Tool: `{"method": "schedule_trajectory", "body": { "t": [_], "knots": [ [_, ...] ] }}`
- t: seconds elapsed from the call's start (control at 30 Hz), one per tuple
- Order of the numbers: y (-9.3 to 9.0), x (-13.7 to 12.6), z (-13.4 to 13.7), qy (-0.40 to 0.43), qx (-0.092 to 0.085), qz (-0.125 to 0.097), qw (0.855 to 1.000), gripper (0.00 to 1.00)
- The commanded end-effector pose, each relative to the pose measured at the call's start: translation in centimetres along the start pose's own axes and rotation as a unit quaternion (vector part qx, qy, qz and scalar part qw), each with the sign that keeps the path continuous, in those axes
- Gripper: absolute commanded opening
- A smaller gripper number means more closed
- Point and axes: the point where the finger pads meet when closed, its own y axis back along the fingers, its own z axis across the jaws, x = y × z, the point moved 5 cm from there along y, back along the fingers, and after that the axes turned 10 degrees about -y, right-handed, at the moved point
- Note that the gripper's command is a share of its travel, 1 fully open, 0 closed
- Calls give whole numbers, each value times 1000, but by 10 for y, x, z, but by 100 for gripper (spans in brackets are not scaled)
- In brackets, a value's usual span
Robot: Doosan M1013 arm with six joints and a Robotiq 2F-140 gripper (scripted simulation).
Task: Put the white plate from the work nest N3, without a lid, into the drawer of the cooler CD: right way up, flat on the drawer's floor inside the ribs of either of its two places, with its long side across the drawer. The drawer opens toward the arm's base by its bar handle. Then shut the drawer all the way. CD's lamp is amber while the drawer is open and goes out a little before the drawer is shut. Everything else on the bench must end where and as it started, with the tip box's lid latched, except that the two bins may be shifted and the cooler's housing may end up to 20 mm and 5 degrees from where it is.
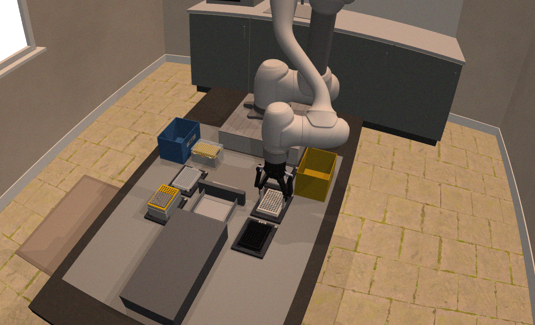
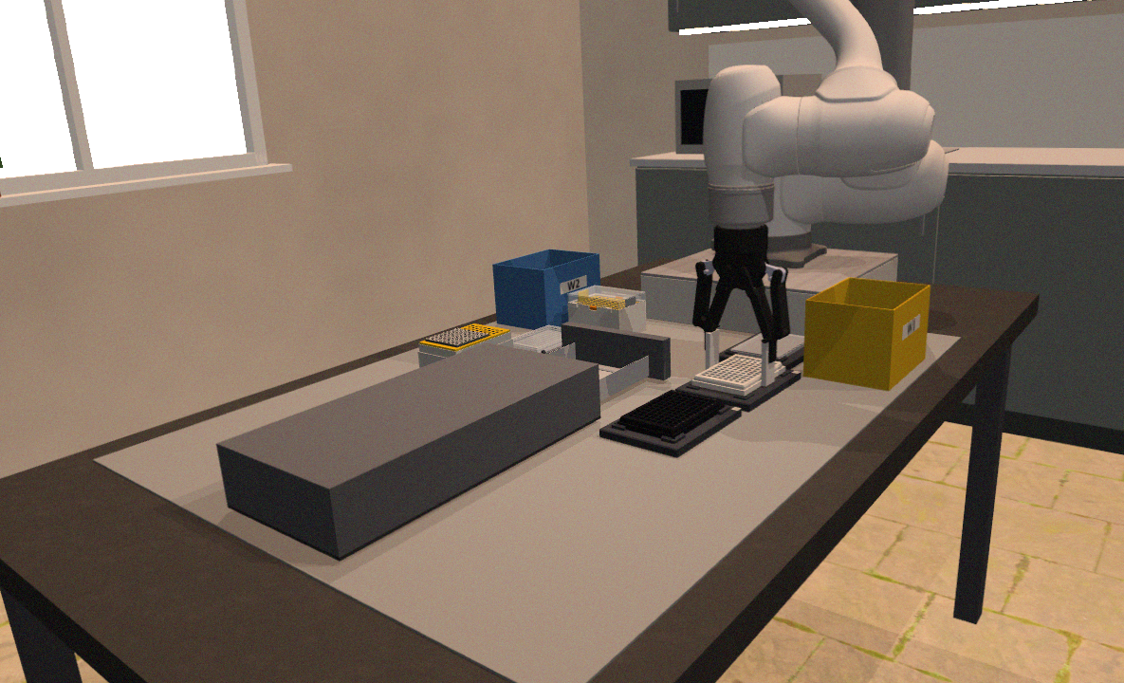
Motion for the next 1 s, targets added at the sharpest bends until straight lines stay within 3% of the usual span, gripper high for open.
{"method": "schedule_trajectory", "body": {
  "t": [0.0,0.97],
  "knots": [
    [1,0,0,0,0,0,1000,0],
    [19,0,0,0,0,0,1000,0]
  ]
}}
